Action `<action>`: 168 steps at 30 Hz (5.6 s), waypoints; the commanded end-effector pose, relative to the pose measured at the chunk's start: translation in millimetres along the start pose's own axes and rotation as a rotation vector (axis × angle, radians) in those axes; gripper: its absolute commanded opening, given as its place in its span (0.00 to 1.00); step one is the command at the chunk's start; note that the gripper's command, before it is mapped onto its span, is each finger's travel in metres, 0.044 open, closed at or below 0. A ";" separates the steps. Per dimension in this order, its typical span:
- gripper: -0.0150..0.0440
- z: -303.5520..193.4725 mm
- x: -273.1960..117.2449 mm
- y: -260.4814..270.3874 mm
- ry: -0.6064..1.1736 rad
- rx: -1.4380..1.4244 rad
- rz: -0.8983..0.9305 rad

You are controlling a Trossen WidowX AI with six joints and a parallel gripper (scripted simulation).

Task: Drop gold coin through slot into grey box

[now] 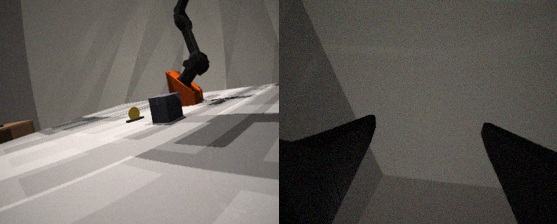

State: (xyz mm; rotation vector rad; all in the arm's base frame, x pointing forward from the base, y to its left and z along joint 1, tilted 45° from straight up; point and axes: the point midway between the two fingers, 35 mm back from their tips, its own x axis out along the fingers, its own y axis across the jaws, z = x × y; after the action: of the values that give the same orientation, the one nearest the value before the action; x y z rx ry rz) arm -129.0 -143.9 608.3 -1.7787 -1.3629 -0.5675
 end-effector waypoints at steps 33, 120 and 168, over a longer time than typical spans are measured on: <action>0.53 200.6 169.1 359.6 -0.061 0.563 1.236; 0.53 402.9 -385.6 586.0 2.756 2.265 1.872; 0.25 378.0 -384.0 583.1 2.752 2.263 1.871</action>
State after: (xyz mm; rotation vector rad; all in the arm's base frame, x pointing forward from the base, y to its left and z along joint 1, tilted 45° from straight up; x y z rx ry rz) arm 252.7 -106.9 -93.8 -2.3763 -3.7171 -0.5909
